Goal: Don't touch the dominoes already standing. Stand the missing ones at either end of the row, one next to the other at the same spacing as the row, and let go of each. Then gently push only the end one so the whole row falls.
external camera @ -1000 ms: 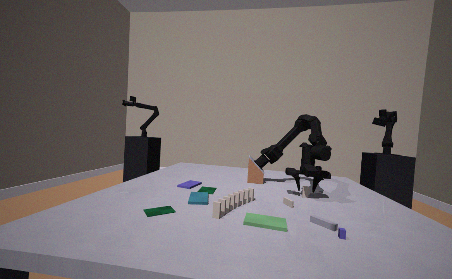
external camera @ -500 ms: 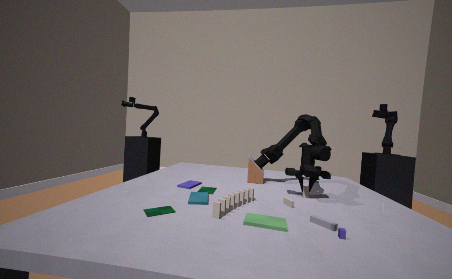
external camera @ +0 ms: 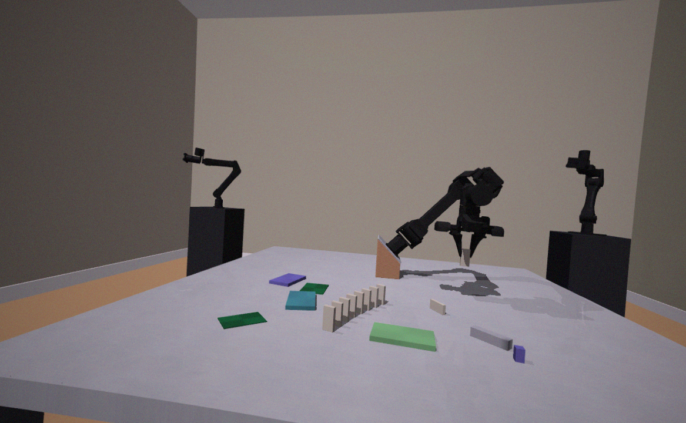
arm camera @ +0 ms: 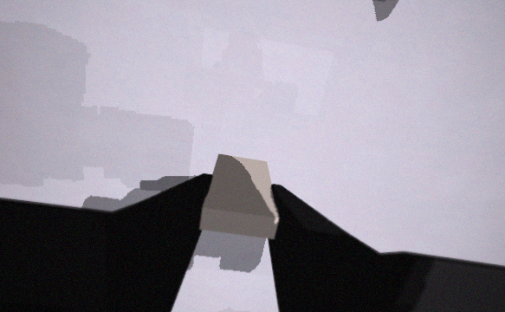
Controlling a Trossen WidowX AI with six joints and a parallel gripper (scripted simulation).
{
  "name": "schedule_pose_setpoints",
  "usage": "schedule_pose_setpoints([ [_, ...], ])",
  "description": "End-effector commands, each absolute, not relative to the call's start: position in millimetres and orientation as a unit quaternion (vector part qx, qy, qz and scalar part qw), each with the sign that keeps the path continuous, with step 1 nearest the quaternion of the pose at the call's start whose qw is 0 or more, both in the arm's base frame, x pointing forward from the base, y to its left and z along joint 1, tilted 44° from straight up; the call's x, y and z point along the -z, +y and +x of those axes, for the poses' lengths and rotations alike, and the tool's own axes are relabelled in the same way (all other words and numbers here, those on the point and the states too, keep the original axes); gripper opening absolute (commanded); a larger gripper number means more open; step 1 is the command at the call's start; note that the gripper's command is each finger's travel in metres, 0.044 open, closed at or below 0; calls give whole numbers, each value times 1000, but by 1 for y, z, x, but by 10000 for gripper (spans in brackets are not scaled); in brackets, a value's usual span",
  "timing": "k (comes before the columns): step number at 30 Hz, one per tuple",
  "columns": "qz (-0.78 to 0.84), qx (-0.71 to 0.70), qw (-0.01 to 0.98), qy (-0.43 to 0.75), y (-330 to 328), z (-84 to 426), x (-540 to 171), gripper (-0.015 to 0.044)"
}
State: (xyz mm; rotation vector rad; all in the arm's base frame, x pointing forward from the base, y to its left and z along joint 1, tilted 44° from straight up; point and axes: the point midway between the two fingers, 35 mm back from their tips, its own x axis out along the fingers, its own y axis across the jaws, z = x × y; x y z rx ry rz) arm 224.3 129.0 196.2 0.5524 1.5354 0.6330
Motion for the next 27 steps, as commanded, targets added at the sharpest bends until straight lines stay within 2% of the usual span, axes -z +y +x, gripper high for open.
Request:
schedule_pose_setpoints([
  [1,246,-284,640,670,111,222,-220,107],
  [7,253,-273,637,675,106,230,-214,107],
  [18,362,-130,579,719,0,318,-109,107],
  [23,399,-97,559,721,-45,333,-63,107],
  [27,402,-95,557,721,-48,333,-60,107],
])
